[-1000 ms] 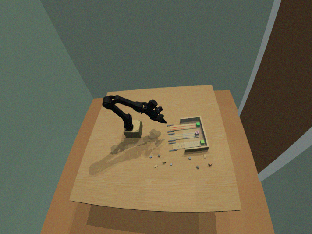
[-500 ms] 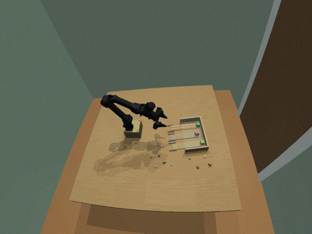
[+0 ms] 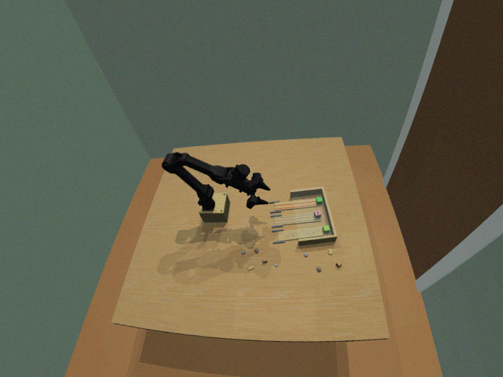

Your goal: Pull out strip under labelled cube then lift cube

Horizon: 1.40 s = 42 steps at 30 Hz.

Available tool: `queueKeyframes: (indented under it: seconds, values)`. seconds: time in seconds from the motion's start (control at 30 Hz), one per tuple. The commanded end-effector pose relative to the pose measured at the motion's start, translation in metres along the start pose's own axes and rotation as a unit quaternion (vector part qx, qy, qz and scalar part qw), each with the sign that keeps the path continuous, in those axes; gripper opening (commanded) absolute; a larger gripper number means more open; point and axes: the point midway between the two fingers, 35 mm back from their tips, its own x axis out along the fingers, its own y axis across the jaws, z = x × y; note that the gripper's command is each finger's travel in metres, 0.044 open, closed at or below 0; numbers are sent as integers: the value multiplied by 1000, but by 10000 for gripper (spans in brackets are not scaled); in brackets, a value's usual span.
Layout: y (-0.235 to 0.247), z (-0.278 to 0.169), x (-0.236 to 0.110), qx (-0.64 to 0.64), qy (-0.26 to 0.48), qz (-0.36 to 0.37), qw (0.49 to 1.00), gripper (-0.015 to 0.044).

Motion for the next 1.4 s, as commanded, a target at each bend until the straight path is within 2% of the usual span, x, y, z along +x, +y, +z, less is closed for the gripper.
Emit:
queueKeyframes:
  seconds: [0.0,0.2,0.43,0.7,1.37]
  values:
    - [0,2,4,-1,12,2,1000,347]
    - [-3,2,40,-24,142,3,990,190]
    - [-7,-12,83,-49,295,15,954,6]
    - [-12,-43,121,-71,446,38,891,0]
    - [-13,-61,135,-72,450,39,889,0]
